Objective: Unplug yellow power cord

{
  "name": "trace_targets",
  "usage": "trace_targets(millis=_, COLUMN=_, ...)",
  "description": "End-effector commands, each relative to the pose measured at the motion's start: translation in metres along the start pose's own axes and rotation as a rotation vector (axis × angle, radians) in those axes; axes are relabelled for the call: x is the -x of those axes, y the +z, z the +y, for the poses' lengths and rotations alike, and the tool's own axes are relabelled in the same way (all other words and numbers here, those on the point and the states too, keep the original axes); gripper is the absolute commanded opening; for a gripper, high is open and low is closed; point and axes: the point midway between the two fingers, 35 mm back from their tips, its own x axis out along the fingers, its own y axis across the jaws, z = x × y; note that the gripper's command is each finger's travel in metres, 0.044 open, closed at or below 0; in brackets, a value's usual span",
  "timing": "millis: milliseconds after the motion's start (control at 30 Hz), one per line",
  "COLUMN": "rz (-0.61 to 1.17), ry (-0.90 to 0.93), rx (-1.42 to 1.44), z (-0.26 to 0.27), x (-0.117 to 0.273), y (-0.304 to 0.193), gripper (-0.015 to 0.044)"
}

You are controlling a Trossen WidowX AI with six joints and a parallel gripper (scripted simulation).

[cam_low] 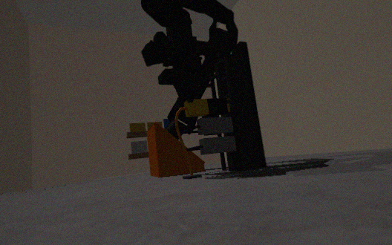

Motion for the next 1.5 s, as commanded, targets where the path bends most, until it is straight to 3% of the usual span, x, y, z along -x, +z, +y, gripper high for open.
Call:
trace_targets(millis=0, rz=-0.008, ry=0.009, rx=-0.012, z=-0.001, x=0.006, y=0.014, gripper=0.0000)
trace_targets(millis=67, rz=-0.008, ry=0.009, rx=-0.012, z=-0.001, x=0.006, y=0.017, gripper=0.0000)
trace_targets(millis=500, rz=-0.003, ry=0.010, rx=-0.014, z=-0.002, x=0.003, y=0.011, gripper=0.0341)
trace_targets(millis=633, rz=-0.006, ry=0.010, rx=-0.014, z=-0.001, x=0.008, y=0.031, gripper=0.0440)
trace_targets(millis=800, rz=-0.007, ry=0.010, rx=-0.013, z=-0.003, x=0.016, y=0.071, gripper=0.0440)
trace_targets(millis=1467, rz=-0.007, ry=0.010, rx=-0.013, z=-0.003, x=0.016, y=0.071, gripper=0.0440)
